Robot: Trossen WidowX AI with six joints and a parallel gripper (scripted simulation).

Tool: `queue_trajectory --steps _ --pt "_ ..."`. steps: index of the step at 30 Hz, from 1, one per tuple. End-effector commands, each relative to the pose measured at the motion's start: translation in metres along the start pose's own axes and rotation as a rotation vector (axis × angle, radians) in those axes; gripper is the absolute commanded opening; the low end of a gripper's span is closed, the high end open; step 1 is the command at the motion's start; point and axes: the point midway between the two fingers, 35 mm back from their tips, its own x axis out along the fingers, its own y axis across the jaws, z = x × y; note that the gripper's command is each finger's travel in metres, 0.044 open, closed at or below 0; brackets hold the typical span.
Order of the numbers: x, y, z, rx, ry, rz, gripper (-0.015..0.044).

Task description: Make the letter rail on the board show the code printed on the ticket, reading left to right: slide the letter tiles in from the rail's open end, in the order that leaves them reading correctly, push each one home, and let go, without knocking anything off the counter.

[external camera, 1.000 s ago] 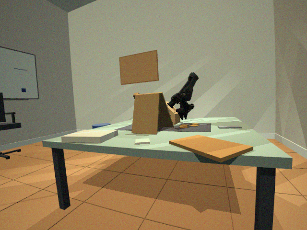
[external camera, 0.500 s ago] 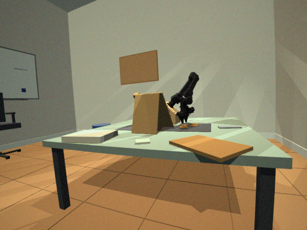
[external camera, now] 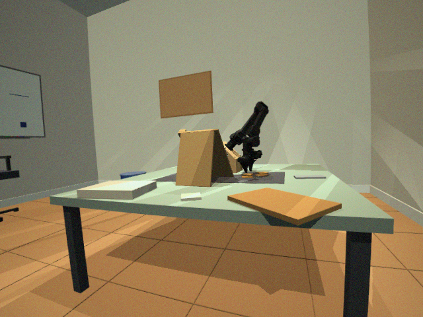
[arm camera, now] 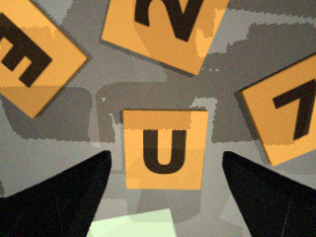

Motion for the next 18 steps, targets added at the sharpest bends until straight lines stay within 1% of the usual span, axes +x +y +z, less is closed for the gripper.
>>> queue_trajectory --steps 1,8,18 --pt "0.0072 0.0007 -0.0034 0.012 0.01 0.004 0.034" --pt "0.0168 0.0012 -0.0036 0.013 0.009 0.004 0.034" --pt "0.017 0.0012 -0.0036 0.013 0.009 0.004 0.034"
